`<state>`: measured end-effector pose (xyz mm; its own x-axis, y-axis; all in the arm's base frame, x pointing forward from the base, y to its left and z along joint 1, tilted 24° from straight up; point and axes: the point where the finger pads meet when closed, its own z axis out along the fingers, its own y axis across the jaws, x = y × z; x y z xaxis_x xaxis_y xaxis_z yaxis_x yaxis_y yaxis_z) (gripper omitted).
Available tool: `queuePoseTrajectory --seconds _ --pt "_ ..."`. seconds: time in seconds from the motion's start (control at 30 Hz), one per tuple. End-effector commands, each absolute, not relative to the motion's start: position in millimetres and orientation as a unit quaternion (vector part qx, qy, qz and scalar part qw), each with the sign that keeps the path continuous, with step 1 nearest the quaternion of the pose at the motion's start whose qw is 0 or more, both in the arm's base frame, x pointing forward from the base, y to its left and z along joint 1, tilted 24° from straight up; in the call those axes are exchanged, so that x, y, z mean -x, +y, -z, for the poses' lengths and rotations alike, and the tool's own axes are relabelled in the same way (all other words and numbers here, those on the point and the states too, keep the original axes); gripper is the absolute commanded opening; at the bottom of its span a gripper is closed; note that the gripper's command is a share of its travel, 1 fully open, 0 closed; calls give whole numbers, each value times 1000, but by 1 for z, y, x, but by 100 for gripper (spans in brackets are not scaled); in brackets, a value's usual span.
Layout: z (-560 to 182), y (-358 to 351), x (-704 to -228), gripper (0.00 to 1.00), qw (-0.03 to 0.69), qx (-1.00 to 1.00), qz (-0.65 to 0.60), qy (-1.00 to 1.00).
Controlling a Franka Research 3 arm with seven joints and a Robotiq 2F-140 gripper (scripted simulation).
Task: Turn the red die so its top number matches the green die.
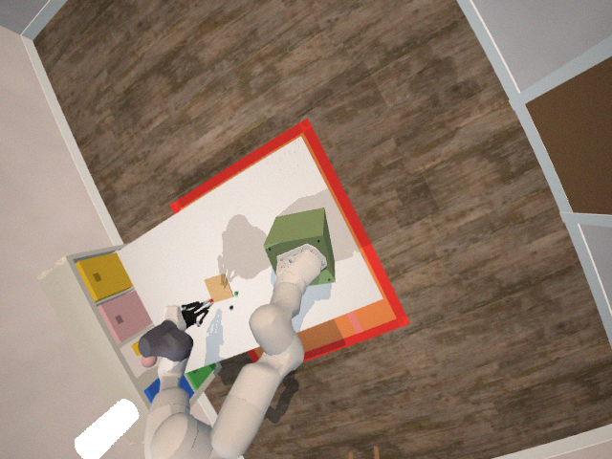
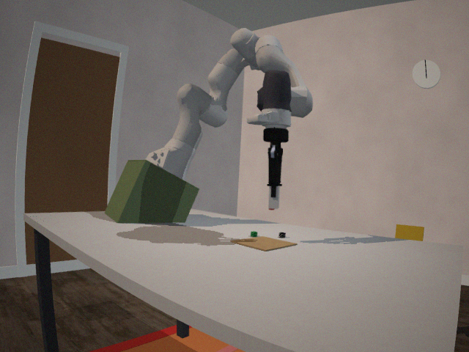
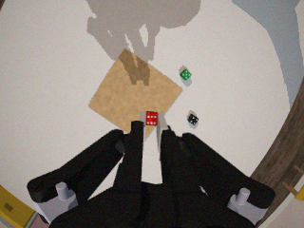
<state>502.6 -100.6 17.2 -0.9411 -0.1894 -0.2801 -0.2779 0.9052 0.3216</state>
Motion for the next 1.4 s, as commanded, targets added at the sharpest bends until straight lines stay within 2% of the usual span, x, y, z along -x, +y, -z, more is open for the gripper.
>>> queuePoseTrajectory --seconds 0.0,0.57,0.9,1.03,1.27,1.37 --pt "-15 -105 -502 7 103 37 -191 975" --pt "-3 -131 -502 7 67 -114 -193 972" --pt "-1 -136 -502 7 63 -137 -192 970" --pt "-1 -134 -504 7 88 -140 -193 967" --pt "2 -133 -497 7 195 -162 -173 952" --pt "2 -132 -497 7 201 -162 -173 950"
